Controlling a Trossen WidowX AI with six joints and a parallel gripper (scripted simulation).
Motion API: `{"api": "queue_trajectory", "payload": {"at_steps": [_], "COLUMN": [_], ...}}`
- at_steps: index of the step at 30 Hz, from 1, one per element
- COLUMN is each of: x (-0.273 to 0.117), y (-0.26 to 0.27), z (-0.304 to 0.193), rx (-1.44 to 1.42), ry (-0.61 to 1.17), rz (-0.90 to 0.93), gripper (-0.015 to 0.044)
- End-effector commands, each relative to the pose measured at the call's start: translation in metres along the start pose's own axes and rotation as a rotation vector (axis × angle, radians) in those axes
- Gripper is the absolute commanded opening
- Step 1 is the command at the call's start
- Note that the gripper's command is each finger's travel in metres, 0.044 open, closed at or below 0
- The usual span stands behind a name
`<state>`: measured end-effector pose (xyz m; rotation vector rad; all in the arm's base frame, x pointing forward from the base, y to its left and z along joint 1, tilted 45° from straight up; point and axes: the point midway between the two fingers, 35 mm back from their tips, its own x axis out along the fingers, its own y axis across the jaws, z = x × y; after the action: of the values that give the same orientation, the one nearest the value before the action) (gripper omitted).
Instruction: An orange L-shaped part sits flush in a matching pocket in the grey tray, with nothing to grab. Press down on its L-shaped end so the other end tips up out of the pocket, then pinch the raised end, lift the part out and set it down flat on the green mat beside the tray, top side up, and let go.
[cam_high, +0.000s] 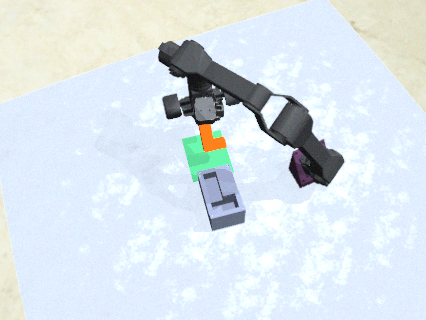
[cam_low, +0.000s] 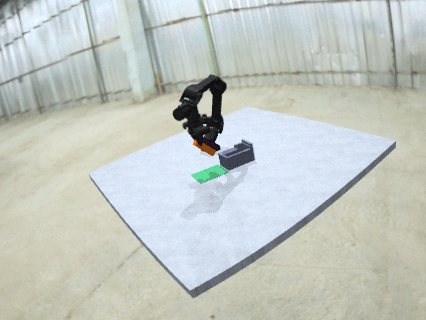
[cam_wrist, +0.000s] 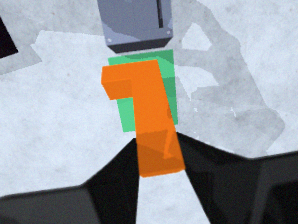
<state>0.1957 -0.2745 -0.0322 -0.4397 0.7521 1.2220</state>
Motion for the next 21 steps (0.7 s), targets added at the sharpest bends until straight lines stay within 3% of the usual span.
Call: {"api": "queue_trajectory", "payload": {"at_steps": [1, 21], "x": [0.001, 0.032], "y": [-0.001, -0.001], "z": [-0.003, -0.004], "rx": [-0.005, -0.006], "ry": [0.006, 0.006], "rz": [0.001, 0.000], "gripper": [0.0000, 0.0000]}}
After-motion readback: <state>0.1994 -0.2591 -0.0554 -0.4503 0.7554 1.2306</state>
